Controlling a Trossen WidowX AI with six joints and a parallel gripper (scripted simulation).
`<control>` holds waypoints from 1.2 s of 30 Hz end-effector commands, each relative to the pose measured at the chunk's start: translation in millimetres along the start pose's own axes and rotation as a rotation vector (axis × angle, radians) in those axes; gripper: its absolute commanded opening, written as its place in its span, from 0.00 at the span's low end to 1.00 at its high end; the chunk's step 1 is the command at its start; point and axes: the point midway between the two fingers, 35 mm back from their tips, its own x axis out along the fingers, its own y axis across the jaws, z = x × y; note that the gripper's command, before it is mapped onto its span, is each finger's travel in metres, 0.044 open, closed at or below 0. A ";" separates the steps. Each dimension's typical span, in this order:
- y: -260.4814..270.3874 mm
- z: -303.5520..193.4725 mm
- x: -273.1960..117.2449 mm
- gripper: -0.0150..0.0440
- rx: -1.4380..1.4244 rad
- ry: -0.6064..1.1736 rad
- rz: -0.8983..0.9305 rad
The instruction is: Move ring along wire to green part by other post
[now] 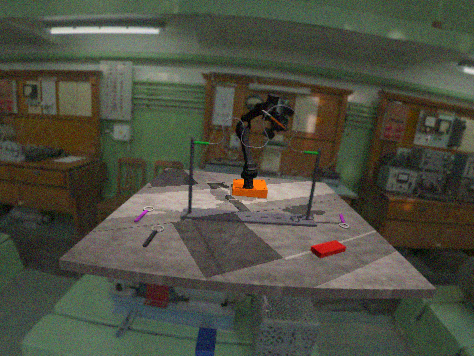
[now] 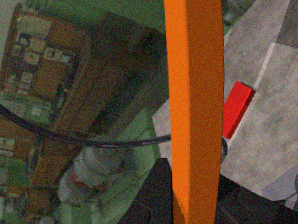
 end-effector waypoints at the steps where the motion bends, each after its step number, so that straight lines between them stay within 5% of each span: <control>1: -0.9 0.9 -0.2 0.00 -0.047 -0.010 -0.025; 36: -14.3 3.7 -0.1 0.00 -0.424 -0.059 -0.238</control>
